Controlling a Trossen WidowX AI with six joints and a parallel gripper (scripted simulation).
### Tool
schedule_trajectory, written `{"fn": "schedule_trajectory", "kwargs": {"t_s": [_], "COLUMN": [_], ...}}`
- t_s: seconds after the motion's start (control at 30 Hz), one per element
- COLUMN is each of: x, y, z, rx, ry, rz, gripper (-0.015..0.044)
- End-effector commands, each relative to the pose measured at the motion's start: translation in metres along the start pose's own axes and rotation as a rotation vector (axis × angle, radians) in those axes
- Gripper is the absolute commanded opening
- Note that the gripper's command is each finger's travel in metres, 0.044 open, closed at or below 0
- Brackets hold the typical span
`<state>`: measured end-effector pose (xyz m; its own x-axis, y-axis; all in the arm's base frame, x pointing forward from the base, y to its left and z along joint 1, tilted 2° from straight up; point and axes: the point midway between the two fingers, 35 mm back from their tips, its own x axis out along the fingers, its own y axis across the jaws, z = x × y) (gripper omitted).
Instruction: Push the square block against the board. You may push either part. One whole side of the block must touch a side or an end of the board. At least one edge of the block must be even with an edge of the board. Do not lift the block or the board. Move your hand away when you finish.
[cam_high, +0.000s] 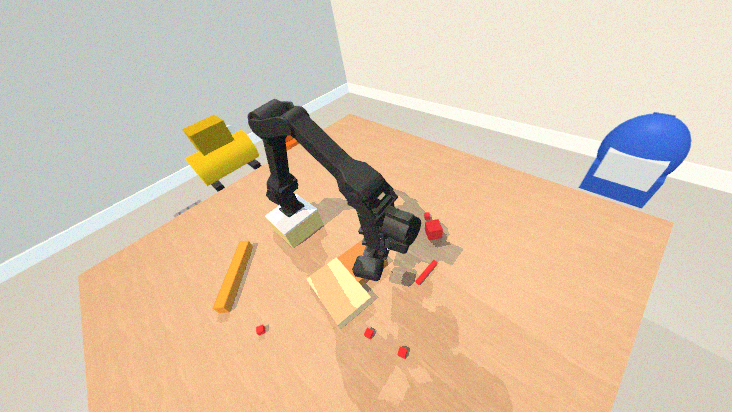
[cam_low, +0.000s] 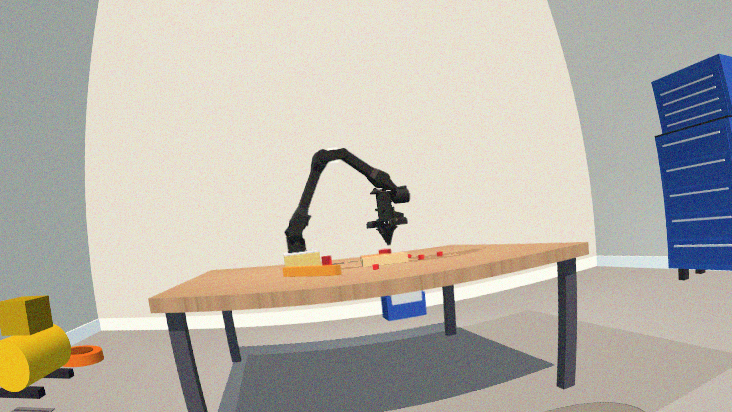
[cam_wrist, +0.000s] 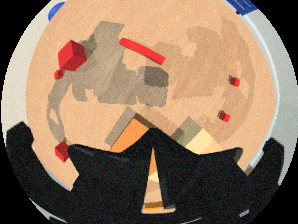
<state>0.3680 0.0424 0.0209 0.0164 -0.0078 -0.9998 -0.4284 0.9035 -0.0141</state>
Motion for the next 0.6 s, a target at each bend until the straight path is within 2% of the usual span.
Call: {"fn": "schedule_trajectory", "kwargs": {"t_s": [0.0, 0.2, 0.4, 0.5, 0.57], "x": [0.001, 0.001, 0.004, 0.044, 0.056], "y": [-0.014, -0.034, -0.036, -0.036, -0.036], "z": [-0.002, -0.006, -0.006, -0.005, -0.006], "rx": [0.139, 0.338, 0.361, 0.366, 0.367], "ry": [0.009, 0.012, 0.013, 0.013, 0.013], "rz": [-0.005, -0.007, -0.007, -0.007, -0.007], "gripper": [0.0, 0.0, 0.0, 0.0, 0.0]}}
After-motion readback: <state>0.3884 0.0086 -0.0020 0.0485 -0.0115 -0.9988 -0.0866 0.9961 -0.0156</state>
